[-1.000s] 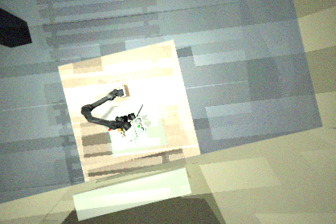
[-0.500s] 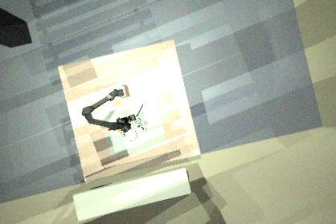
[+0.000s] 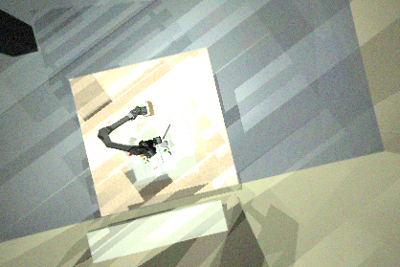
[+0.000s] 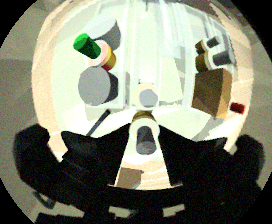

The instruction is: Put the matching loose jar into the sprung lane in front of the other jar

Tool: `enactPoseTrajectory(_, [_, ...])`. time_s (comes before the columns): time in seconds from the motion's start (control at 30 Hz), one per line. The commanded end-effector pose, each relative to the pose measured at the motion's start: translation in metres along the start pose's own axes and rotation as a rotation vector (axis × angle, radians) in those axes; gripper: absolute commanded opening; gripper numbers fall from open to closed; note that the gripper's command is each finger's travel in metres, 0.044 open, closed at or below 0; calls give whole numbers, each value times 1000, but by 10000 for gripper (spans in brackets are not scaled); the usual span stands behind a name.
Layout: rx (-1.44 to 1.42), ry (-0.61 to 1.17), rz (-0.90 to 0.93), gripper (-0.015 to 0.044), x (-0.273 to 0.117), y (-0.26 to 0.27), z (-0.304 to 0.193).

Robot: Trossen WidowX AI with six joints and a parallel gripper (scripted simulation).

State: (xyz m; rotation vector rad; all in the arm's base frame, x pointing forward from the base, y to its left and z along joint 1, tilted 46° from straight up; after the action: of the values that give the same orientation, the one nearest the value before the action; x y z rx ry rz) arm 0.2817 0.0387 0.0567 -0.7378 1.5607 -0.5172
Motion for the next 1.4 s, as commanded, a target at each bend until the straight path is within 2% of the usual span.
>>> enactPoseTrajectory(0.0, [-2,-2,-3,0,0,0,2])
enactPoseTrajectory(1.37, [-1,-3,-2,0,0,-2,17])
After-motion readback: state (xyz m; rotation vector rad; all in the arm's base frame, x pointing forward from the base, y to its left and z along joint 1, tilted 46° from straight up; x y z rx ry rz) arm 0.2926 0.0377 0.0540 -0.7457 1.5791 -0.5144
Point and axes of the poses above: the point midway between the two fingers, 35 mm back from their tips, its own x axis out along the fingers, its own y axis across the jaws, z = x × y, the point moved 8 cm from there along -x, back along the fingers, and after that the axes turned 6 degrees about -x, right-handed, at the moved point
